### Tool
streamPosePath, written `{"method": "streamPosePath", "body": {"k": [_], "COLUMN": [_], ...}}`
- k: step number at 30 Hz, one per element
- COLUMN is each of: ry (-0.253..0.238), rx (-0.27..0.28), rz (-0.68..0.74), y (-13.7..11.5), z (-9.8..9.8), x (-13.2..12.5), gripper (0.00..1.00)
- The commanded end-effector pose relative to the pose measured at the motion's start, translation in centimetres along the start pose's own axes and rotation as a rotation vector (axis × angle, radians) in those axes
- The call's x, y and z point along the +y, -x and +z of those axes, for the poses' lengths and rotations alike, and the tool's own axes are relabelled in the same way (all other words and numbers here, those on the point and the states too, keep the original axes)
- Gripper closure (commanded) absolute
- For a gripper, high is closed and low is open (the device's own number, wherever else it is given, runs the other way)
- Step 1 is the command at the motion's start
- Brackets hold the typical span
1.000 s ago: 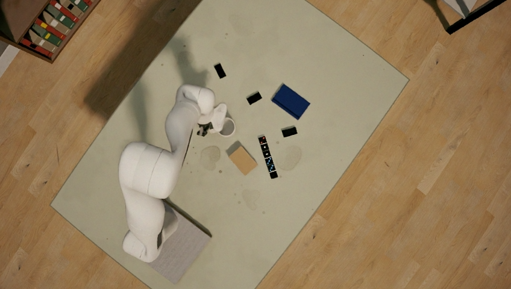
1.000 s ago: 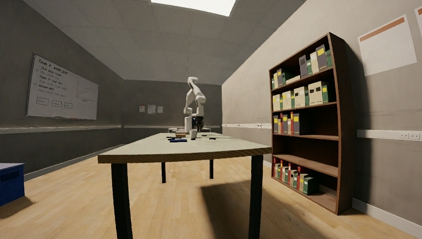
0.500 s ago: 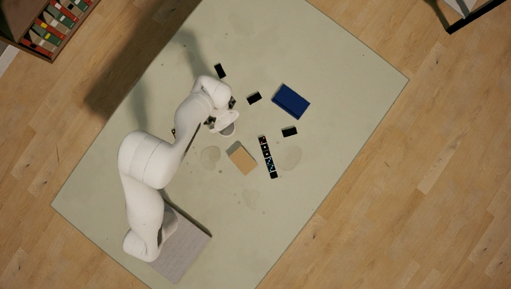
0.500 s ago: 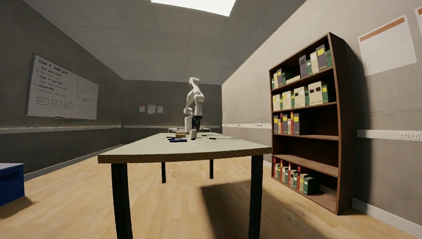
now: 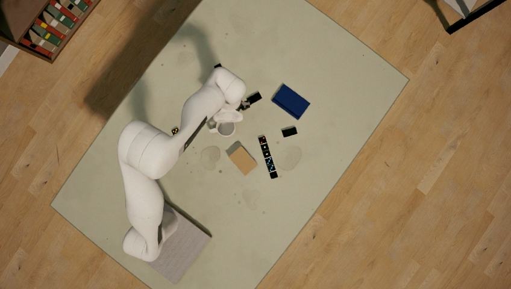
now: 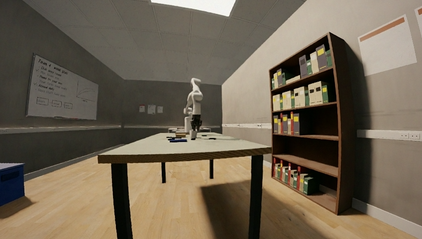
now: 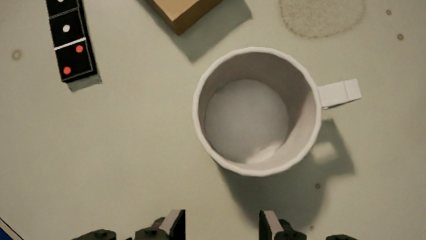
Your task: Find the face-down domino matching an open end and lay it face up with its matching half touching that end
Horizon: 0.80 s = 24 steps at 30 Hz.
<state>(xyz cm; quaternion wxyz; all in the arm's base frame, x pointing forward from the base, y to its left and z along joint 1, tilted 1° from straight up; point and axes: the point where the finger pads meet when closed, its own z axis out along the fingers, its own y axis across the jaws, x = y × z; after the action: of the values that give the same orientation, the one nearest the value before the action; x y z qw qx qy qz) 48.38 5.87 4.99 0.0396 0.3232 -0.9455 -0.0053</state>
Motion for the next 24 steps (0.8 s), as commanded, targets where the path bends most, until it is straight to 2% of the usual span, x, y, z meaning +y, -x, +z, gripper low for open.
{"method": "streamPosePath", "body": {"k": [1,15,17,24], "ry": [-0.005,-0.006,-0.006,-0.003], "rx": [0.004,-0.028,-0.028,-0.044], "rz": [0.094,0.577,0.577,0.755], "y": [0.4,2.1,2.1,2.8], "z": [-0.2,-1.3,-1.3,-1.8], "x": [-0.6,-3.8,-3.8,-5.0], "gripper": [0.51,0.51,0.51,0.51]}}
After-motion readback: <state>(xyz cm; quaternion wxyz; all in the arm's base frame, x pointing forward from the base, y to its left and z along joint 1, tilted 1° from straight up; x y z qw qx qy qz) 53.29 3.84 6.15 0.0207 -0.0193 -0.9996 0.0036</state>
